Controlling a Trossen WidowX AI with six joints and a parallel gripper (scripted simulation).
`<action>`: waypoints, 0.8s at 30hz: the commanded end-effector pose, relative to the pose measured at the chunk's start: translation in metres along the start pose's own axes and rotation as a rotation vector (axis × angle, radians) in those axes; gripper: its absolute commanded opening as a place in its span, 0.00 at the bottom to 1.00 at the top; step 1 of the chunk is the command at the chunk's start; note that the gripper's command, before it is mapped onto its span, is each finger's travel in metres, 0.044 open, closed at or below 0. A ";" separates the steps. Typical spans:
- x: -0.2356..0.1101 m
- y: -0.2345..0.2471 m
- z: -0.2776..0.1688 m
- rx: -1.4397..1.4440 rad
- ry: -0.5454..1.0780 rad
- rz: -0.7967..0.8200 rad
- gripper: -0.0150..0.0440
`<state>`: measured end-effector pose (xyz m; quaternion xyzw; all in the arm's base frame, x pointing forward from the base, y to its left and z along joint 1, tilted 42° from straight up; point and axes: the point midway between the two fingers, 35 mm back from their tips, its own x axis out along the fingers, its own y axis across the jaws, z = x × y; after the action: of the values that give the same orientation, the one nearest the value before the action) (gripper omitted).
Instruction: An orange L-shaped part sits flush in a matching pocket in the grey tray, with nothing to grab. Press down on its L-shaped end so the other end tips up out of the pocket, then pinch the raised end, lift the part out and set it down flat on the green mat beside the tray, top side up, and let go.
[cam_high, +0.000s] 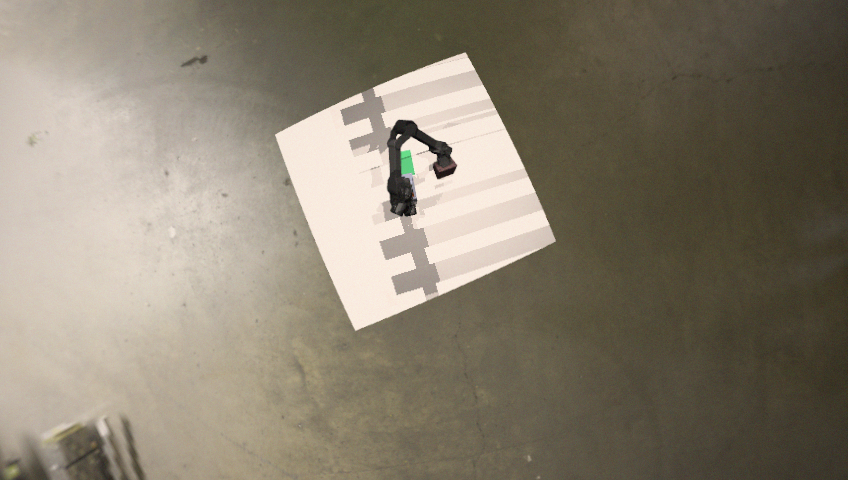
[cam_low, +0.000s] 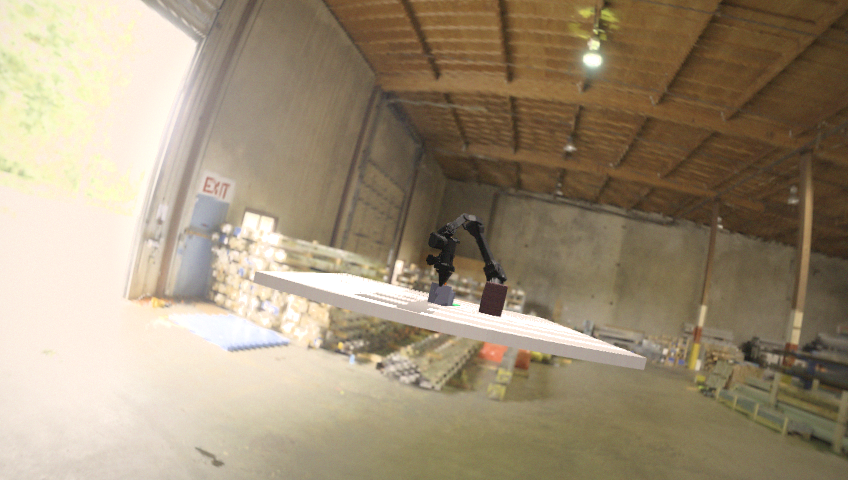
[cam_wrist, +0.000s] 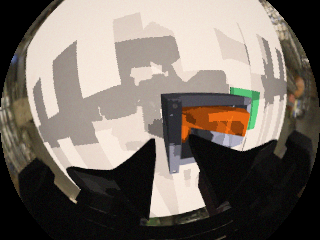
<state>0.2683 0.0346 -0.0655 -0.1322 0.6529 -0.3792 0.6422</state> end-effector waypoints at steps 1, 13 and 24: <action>-0.061 -0.006 0.001 0.011 -0.016 0.024 0.56; -0.063 -0.005 0.003 0.010 -0.035 0.034 0.56; -0.063 -0.005 0.003 0.010 -0.035 0.034 0.56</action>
<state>0.2779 0.0717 -0.0160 -0.1235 0.6419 -0.3705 0.6599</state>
